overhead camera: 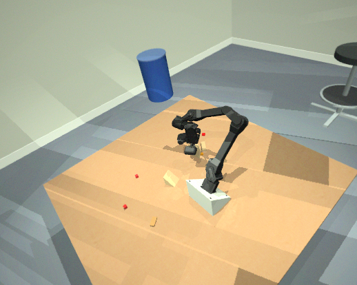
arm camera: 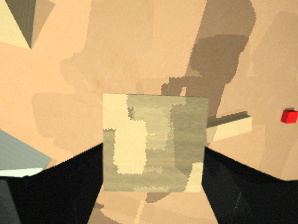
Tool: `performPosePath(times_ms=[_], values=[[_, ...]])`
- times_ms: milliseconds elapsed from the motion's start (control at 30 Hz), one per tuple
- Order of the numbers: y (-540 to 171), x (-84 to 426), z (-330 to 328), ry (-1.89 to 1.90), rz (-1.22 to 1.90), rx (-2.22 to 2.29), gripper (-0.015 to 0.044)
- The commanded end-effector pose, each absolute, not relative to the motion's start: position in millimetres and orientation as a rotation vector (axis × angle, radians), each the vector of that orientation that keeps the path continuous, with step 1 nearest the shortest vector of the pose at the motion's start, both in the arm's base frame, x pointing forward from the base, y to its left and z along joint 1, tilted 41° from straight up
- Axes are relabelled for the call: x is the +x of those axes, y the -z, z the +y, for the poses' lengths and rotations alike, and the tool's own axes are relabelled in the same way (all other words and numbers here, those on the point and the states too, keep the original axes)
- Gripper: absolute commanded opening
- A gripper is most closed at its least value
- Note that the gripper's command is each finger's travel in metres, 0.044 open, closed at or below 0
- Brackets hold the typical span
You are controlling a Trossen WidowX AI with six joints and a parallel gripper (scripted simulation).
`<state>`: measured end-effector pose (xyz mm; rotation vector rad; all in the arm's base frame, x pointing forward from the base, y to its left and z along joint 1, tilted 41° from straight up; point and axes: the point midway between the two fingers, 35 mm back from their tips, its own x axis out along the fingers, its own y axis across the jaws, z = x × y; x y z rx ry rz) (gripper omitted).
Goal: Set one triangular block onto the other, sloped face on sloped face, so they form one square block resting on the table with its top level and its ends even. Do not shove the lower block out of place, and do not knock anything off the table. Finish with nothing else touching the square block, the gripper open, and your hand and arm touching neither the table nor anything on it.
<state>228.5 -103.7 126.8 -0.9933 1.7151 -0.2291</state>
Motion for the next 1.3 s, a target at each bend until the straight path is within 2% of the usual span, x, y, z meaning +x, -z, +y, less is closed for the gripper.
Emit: performPosePath(times_ms=[0, 200, 433, 1267], values=[[-131, 231, -103, 0.265, 1.623, -0.886, 0.0], [-139, 236, -103, 0.302, 1.501, -0.758, 0.0], [-138, 237, -100, 0.3, 1.496, -0.752, 0.0], [-91, 232, 5, 0.237, 1.502, -0.708, 0.0]])
